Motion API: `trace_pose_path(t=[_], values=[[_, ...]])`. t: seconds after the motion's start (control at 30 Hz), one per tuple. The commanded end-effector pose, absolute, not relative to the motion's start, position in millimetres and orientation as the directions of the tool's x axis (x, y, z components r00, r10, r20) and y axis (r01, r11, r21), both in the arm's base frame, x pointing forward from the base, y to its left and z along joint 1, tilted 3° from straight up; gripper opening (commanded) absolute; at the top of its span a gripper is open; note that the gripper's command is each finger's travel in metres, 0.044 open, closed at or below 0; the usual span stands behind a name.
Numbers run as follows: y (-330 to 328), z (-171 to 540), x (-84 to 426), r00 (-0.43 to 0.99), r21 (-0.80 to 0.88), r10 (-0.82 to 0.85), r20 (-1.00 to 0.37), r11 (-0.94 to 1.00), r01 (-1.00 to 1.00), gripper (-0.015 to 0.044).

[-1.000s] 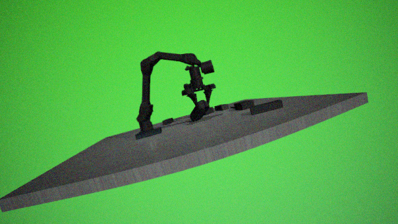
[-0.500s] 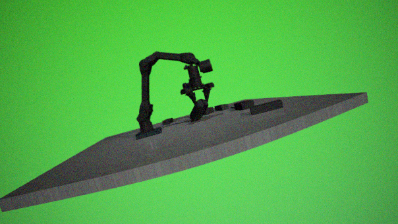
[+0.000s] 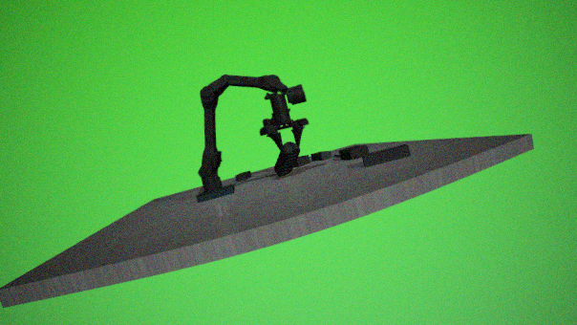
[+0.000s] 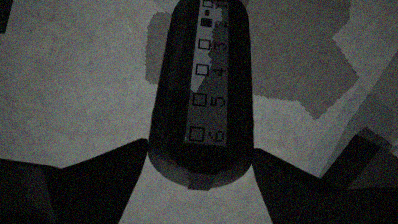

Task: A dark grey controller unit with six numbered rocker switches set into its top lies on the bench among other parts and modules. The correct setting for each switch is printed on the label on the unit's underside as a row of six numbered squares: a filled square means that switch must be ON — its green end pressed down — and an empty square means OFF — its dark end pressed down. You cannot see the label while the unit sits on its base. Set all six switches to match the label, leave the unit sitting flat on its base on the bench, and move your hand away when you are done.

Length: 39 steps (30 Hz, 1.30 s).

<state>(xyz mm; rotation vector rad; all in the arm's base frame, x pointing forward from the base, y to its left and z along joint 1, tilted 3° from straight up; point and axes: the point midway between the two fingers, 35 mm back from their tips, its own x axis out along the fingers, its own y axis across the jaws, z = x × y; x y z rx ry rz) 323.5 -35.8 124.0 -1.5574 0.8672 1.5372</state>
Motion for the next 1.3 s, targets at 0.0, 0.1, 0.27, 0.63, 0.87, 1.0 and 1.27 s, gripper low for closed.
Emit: trace_pose_path(t=[0.0,0.1,0.27,0.63,0.87,1.0,1.27], values=[[-31,130,321,0.049,-0.067,0.050,-0.998,-0.477,-0.876,0.0336],[-30,132,320,0.049,-0.067,0.050,-0.998,-0.477,-0.876,0.0336],[-27,134,319,0.049,-0.067,0.050,-0.998,-0.477,-0.876,0.0336],[-20,139,315,0.049,-0.067,0.051,-0.998,-0.477,-0.876,0.0336],[-16,142,312,0.049,-0.067,0.051,-0.998,-0.477,-0.876,0.0336],[-14,144,311,0.049,-0.067,0.051,-0.998,-0.477,-0.876,0.0336],[-9,146,308,0.048,-0.067,0.052,-0.997,-0.477,-0.876,0.0336]])
